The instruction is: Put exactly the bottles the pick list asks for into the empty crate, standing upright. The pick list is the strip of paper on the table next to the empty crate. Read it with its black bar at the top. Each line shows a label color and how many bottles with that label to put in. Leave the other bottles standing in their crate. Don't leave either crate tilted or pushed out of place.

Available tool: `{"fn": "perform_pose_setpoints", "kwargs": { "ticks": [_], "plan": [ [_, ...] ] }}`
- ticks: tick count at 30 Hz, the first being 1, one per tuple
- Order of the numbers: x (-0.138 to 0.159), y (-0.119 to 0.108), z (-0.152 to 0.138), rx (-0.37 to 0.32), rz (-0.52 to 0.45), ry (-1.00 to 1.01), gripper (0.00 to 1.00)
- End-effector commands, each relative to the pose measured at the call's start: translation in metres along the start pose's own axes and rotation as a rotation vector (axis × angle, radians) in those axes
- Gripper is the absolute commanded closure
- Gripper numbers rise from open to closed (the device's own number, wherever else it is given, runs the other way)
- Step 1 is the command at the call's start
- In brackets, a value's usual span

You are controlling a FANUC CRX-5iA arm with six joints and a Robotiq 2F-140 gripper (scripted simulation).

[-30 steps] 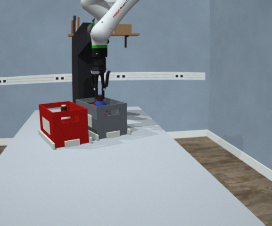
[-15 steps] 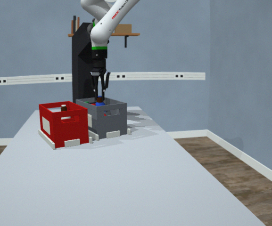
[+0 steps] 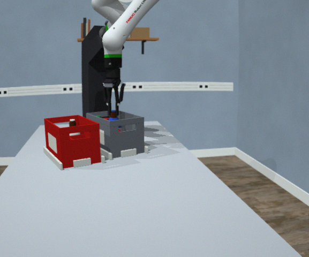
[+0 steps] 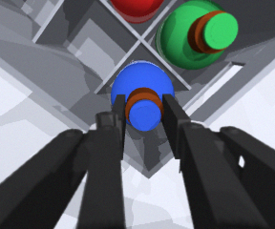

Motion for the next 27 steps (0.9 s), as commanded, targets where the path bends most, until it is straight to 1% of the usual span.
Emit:
{"fn": "perform_pose_setpoints", "kwargs": {
  "ticks": [1, 27],
  "plan": [
    [0.000, 0.002, 0.000, 0.000, 0.001, 0.000, 0.90],
    [0.000, 0.013, 0.000, 0.000, 0.001, 0.000, 0.90]
  ]
}}
Point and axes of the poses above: the point where the finger pads meet when closed, its own y axis out along the fingers, its own z axis across the jaws, x = y × z, the point moved 4 cm from there along -y, back along the fingers, and after that the axes turned 8 degrees about -y, right-handed, at the moved point
